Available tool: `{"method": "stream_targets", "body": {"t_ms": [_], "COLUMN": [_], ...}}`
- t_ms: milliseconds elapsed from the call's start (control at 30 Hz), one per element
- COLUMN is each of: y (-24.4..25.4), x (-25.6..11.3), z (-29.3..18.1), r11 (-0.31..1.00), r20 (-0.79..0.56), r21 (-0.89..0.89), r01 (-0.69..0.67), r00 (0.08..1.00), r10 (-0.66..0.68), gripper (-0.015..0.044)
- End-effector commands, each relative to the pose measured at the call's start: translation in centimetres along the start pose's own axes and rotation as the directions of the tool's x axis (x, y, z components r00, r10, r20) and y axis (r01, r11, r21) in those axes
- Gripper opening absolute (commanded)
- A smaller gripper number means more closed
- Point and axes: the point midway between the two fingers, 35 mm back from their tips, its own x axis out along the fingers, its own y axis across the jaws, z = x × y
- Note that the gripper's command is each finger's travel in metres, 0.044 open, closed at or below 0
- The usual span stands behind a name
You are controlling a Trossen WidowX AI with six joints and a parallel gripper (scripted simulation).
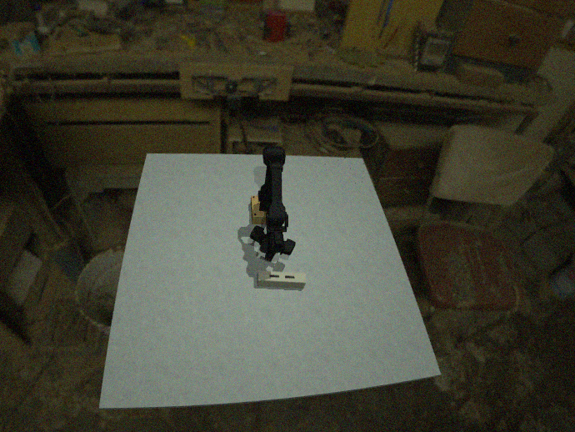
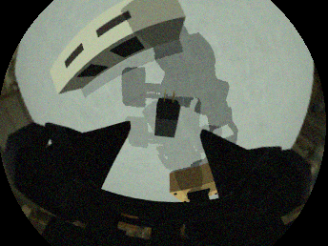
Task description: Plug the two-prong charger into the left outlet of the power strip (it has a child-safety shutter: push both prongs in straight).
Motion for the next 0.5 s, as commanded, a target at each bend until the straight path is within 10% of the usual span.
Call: {"method": "stream_targets", "body": {"t_ms": [0, 467], "y": [0.0, 0.1], "x": [0.7, 3.0], "z": [0.0, 0.1], "r11": [1.0, 1.0], "r20": [-0.005, -0.005], "r21": [0.006, 0.006], "r01": [-0.003, -0.003], "r00": [1.0, 1.0], "r10": [0.003, 0.003], "gripper": [0.044, 0.044]}}
